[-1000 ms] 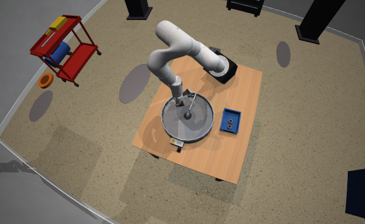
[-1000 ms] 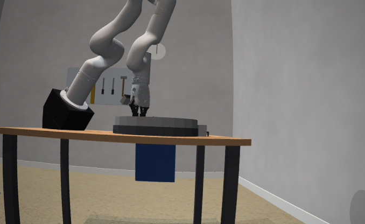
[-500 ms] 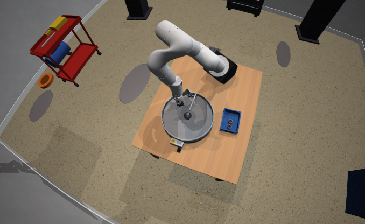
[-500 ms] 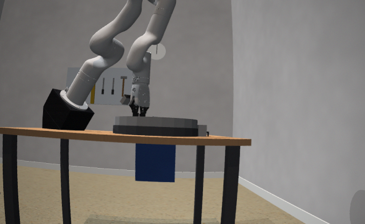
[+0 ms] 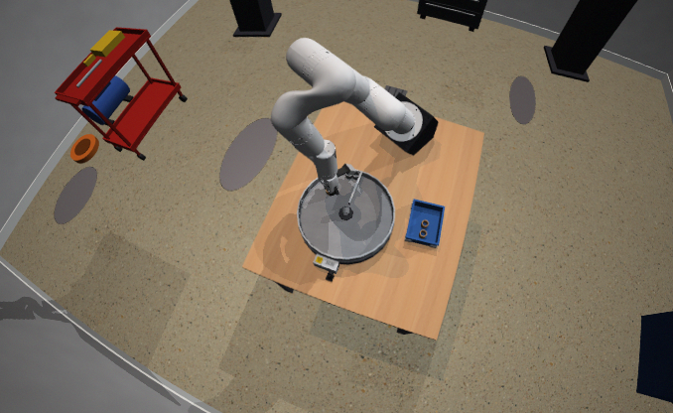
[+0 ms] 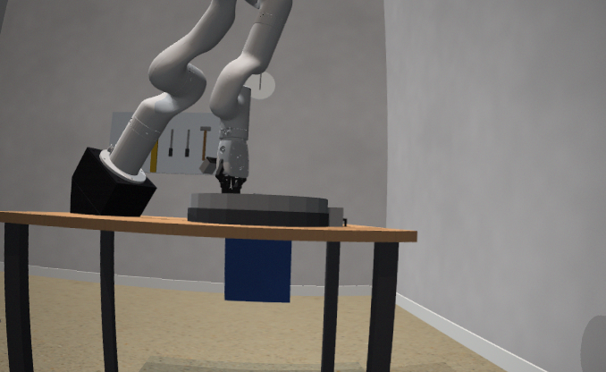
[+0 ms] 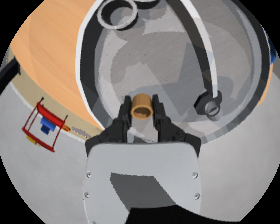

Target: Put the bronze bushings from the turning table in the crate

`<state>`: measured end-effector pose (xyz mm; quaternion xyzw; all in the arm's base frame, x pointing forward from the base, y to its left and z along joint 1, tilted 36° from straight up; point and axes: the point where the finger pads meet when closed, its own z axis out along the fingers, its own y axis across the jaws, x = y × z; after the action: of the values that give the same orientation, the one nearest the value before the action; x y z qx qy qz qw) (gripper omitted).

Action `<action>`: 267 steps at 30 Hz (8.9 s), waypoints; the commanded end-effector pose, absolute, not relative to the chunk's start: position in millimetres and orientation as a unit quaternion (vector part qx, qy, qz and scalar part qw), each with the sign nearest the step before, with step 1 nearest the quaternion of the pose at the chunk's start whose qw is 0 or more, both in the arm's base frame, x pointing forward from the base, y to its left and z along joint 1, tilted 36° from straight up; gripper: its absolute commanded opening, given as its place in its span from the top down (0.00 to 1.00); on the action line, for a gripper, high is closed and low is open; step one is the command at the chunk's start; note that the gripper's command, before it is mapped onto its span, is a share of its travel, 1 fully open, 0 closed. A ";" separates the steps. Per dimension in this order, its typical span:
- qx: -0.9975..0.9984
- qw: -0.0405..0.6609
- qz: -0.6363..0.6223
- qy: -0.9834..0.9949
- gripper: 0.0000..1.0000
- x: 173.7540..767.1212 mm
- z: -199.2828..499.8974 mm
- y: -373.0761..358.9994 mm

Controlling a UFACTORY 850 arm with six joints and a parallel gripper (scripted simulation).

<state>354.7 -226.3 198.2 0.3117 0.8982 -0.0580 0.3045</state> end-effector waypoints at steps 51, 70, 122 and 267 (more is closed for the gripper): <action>0.312 0.305 -0.058 0.898 1.00 323.4 248.2 -208.0; 0.314 0.305 -0.057 0.897 1.00 323.6 247.8 -206.6; 0.491 0.311 0.007 0.814 1.00 328.1 216.1 -120.1; 0.919 0.222 0.222 0.239 1.00 377.7 57.6 196.1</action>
<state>375.0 196.6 60.7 0.9193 0.2385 0.2199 0.2225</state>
